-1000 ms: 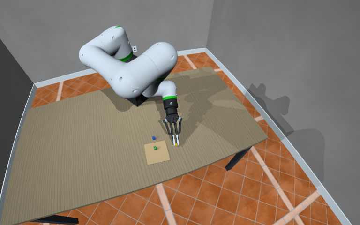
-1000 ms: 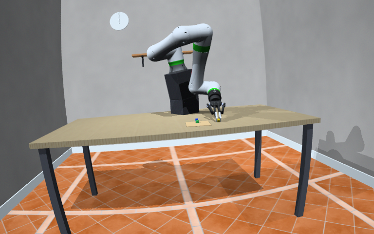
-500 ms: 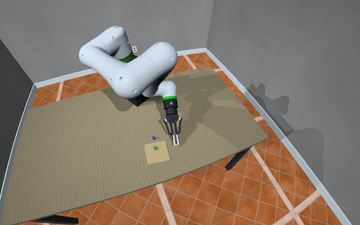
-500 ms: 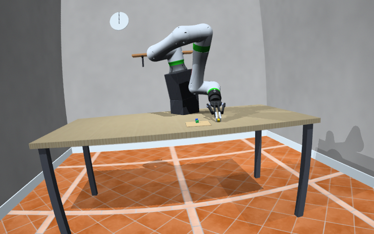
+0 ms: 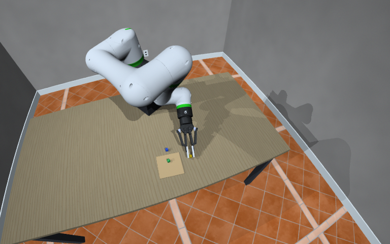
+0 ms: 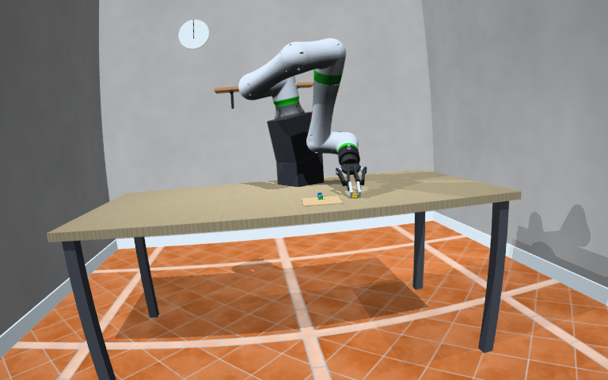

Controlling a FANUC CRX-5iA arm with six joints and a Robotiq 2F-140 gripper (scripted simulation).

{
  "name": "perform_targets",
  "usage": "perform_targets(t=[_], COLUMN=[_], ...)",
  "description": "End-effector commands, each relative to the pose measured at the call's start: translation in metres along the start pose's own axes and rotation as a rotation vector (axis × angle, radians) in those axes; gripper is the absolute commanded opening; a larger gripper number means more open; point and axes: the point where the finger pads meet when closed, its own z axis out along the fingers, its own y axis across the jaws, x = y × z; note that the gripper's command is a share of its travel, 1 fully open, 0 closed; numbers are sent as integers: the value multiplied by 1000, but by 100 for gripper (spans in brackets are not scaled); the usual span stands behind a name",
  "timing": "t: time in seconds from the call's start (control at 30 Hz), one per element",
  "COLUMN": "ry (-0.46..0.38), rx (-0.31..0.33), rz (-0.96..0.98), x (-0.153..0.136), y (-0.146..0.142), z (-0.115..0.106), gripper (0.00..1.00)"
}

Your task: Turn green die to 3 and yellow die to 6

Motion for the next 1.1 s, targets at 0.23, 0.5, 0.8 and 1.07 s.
perform_targets(t=[0.23, 0.5, 0.8, 1.07], ry=[0, 0, 0, 0], rx=[0, 0, 0, 0], rz=[0, 0, 0, 0], x=[0, 0, 0, 0], y=[0, 0, 0, 0], z=[0, 0, 0, 0], gripper=[19, 19, 19, 19])
